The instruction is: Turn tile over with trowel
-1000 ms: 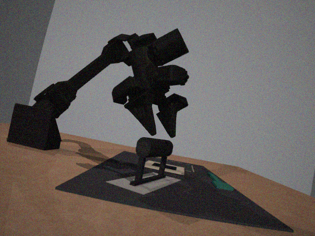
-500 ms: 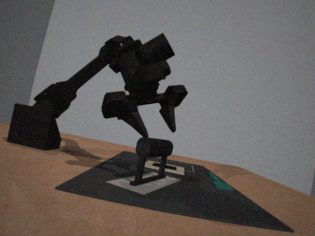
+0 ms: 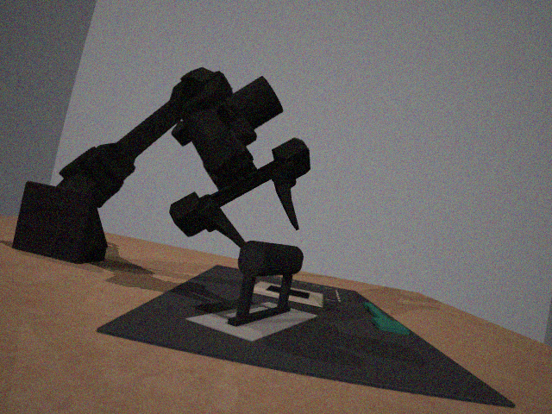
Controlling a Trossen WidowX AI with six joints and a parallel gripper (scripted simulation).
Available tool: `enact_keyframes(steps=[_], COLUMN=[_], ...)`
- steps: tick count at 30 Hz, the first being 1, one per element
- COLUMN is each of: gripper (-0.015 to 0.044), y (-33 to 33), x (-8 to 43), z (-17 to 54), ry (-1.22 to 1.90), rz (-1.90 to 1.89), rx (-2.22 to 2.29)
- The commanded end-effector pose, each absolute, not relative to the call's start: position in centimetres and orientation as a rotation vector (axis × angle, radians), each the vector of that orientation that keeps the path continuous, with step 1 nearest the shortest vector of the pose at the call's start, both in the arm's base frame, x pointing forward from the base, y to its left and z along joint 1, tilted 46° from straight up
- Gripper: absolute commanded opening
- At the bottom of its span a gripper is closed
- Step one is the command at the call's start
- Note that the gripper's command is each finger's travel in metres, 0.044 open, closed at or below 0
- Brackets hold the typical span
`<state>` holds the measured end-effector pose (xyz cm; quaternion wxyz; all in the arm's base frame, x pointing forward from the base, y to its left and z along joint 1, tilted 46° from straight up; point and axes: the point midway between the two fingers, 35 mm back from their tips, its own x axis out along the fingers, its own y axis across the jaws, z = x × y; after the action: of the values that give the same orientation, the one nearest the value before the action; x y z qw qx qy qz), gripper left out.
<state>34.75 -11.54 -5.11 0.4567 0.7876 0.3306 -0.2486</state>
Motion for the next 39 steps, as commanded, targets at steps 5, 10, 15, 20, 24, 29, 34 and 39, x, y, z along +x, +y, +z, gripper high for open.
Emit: enact_keyframes(steps=[5, 10, 15, 20, 24, 29, 34, 39], gripper=[0.03, 0.03, 0.03, 0.03, 0.03, 0.03, 0.03, 0.03], y=[-10.1, -9.5, -9.5, -9.3, -9.2, -9.0, -8.8, -8.6], x=[34.0, 33.6, 33.6, 34.1, 34.6, 35.2, 35.8, 36.4], z=[-4.4, -4.0, -4.0, -4.4, -4.8, -5.3, -5.7, -6.2], ry=[0.708, 0.663, 0.663, 0.663, 0.664, 0.664, 0.664, 0.664], rz=[-0.689, -0.718, -0.718, -0.718, -0.718, -0.718, -0.718, -0.717], rx=[2.214, 2.331, 2.331, 2.33, 2.33, 2.33, 2.33, 2.33])
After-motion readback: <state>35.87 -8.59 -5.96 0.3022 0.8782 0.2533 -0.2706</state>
